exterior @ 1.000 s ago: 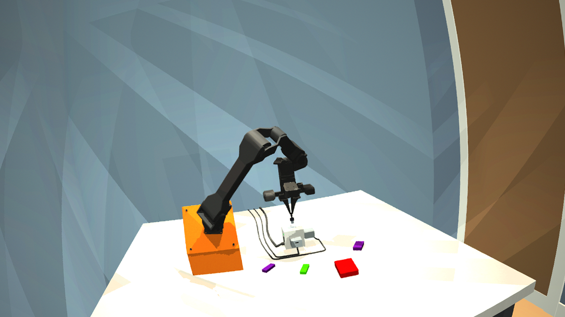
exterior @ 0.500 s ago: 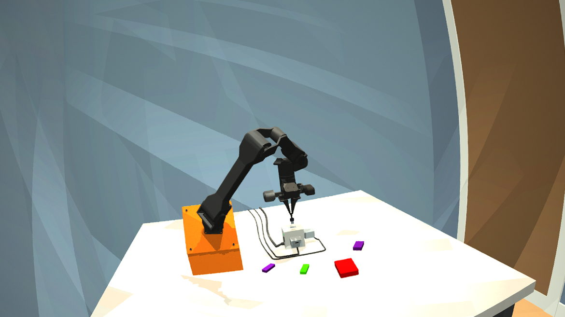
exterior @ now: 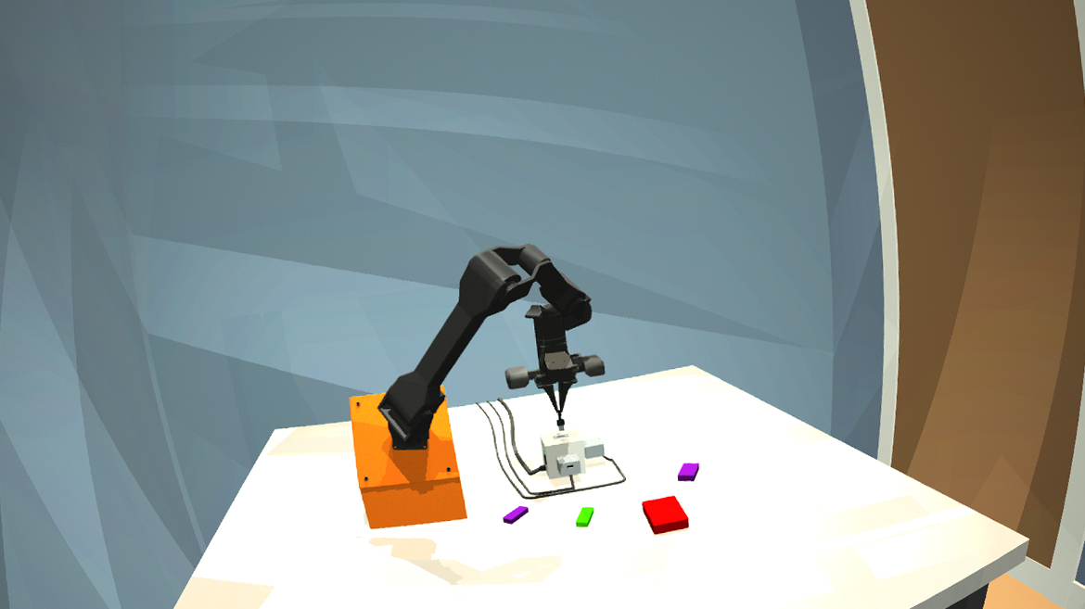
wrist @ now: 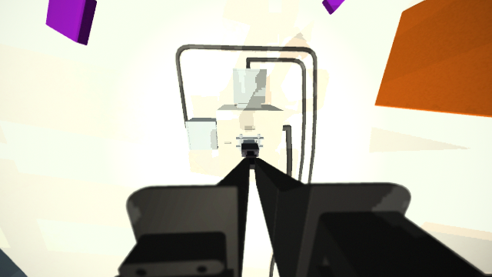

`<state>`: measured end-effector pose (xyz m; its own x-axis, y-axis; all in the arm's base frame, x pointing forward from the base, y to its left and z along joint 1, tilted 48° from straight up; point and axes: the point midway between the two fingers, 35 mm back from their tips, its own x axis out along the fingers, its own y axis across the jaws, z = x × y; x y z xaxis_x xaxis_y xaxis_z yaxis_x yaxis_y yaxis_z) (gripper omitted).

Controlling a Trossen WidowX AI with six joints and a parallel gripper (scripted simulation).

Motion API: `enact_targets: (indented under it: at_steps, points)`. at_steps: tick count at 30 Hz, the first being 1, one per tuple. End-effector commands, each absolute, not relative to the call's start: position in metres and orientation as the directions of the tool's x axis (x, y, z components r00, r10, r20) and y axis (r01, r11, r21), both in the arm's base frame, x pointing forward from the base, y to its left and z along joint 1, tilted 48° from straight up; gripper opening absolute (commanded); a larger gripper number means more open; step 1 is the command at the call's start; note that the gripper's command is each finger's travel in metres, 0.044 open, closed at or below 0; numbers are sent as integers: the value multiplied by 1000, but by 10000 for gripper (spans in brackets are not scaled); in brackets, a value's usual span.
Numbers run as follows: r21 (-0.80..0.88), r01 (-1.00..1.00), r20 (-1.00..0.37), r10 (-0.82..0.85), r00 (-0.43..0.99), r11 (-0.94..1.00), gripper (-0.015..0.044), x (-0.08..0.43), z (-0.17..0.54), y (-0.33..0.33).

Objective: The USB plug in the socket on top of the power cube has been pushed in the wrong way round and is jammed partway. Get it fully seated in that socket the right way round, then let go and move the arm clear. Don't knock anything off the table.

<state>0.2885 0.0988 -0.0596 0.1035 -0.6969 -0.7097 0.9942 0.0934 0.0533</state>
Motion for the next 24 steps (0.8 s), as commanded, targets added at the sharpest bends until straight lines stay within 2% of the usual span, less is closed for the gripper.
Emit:
enact_targets:
  at_steps: [1,24]
  points:
    - [46,995,-715,-692,99,94,0,287,-61,98]
    - [47,995,-726,-680,98,92,0,287,-64,97]
